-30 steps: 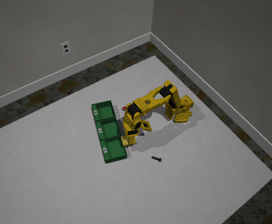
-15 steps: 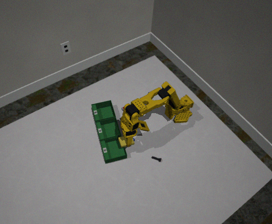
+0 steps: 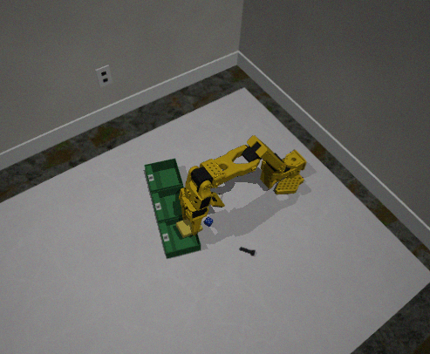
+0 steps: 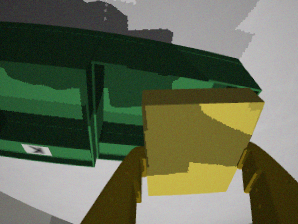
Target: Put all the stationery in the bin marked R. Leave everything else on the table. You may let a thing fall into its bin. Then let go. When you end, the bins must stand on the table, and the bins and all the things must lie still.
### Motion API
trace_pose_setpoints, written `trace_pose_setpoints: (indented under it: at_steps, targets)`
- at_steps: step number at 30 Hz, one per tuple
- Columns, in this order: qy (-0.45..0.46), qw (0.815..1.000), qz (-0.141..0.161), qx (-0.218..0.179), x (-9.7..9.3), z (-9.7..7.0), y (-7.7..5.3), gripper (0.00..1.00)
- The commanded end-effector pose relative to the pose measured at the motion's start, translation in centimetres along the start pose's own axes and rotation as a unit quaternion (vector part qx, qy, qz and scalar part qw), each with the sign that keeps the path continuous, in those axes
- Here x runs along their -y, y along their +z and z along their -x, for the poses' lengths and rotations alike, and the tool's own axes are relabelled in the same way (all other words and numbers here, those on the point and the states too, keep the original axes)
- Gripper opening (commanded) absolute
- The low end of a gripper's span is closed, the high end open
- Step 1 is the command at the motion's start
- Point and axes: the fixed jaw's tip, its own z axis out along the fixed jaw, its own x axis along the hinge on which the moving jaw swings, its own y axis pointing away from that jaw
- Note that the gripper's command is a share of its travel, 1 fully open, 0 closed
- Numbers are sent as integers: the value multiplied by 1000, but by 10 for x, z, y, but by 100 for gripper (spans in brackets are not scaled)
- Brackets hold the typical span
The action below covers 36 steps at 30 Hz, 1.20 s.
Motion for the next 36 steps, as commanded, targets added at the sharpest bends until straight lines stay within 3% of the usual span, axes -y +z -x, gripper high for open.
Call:
trace_pose_setpoints:
  at_steps: [1,29,30,36]
  targets:
    - [-27,999,0,-32,-3,-16,-10,0]
    - [-52,998,1,-41,-4,-22,-8,0]
    - [-43,996,3,-76,-9,-32,-17,0]
    - [-43,996,3,-76,-9,-32,-17,0]
